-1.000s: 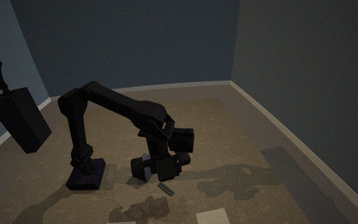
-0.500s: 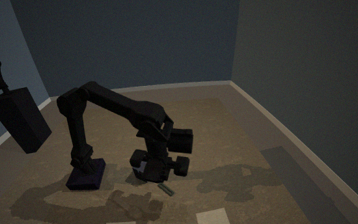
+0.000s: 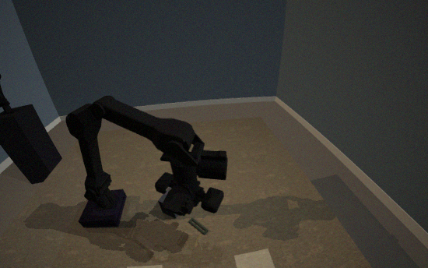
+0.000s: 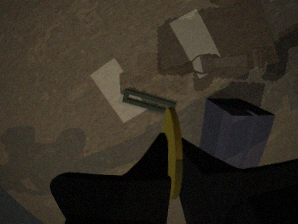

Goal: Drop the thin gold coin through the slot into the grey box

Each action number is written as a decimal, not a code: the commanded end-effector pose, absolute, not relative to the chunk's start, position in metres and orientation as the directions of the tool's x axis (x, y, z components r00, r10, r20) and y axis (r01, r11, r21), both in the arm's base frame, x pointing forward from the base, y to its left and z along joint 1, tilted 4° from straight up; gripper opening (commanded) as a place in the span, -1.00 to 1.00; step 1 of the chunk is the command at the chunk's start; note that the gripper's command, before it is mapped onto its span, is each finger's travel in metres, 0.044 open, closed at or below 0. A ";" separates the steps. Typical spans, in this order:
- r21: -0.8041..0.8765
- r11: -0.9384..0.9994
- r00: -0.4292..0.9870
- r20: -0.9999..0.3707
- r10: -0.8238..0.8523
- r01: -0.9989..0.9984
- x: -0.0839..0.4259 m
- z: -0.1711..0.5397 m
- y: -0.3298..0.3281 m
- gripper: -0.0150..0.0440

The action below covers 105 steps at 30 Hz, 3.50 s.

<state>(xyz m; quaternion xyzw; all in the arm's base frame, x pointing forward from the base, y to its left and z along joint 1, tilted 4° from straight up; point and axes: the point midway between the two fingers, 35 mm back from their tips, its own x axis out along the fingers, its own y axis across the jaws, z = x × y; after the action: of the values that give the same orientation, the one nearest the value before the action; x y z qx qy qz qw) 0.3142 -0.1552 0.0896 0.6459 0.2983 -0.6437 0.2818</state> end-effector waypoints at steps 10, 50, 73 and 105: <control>-0.028 -0.664 -0.014 -1.000 0.025 0.747 0.303 0.090 -0.124 -0.49; -0.029 -0.659 -0.015 -1.000 0.027 0.752 0.268 0.091 -0.058 -0.49; -0.029 -0.664 -0.015 -1.000 0.027 0.747 0.263 0.086 -0.054 -0.49; -0.025 -0.659 -0.010 -1.000 0.026 0.751 0.263 0.080 -0.054 -0.49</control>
<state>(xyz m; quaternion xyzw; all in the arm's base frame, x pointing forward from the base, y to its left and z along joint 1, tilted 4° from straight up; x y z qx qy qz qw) 0.2640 -0.0539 0.0823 0.6463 0.2994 -0.6427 0.2820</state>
